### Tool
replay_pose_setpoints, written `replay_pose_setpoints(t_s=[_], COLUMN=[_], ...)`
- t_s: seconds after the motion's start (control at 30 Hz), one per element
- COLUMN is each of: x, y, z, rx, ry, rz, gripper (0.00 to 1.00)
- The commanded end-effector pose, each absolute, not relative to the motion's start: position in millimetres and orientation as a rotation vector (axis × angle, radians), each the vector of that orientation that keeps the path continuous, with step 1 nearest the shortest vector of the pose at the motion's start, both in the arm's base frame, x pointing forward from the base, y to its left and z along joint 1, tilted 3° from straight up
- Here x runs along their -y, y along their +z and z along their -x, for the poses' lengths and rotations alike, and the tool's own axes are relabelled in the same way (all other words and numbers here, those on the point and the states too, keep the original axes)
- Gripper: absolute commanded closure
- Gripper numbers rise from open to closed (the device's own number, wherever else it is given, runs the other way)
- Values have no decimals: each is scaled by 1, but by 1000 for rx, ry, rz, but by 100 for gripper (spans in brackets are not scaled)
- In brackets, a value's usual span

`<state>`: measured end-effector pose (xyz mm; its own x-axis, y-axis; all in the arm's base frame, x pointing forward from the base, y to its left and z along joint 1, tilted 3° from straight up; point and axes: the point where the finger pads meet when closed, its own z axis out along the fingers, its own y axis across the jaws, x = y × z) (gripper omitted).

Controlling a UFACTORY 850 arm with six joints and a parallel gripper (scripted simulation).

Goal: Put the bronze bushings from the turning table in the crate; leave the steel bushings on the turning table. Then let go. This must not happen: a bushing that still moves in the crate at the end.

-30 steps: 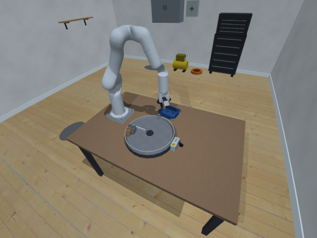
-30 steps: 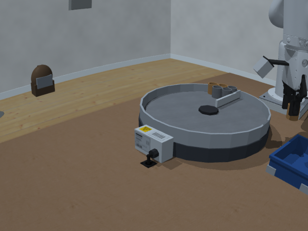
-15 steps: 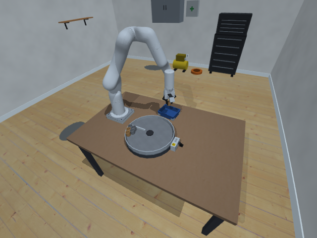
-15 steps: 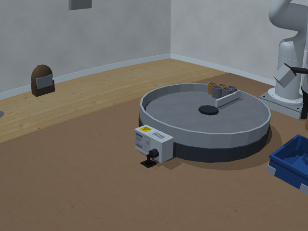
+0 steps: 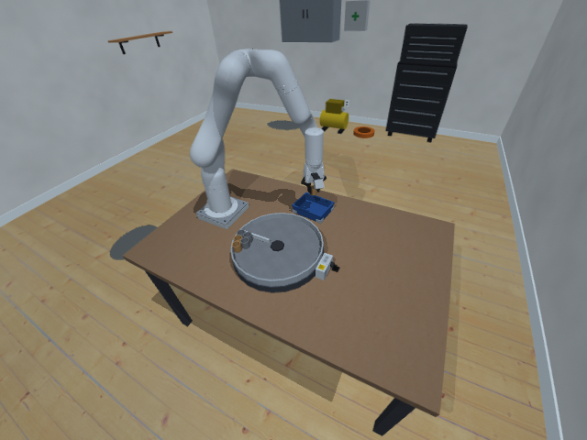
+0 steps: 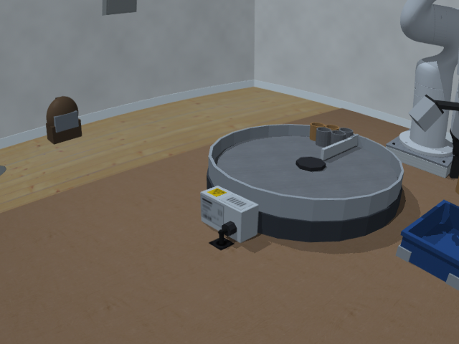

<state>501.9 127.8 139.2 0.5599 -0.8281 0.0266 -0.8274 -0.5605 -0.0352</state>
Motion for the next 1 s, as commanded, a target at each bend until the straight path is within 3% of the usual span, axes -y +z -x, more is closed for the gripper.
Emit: replay_pose_setpoints(t_s=[0.0,0.57,0.97], x=[-128,-129,-129], y=[140,77,73], z=[-503,-506,-506], rx=[-1463,-1463,-1463], ry=[-65,-65,-65], rz=[2757,2757,2757], gripper=[100,100,100])
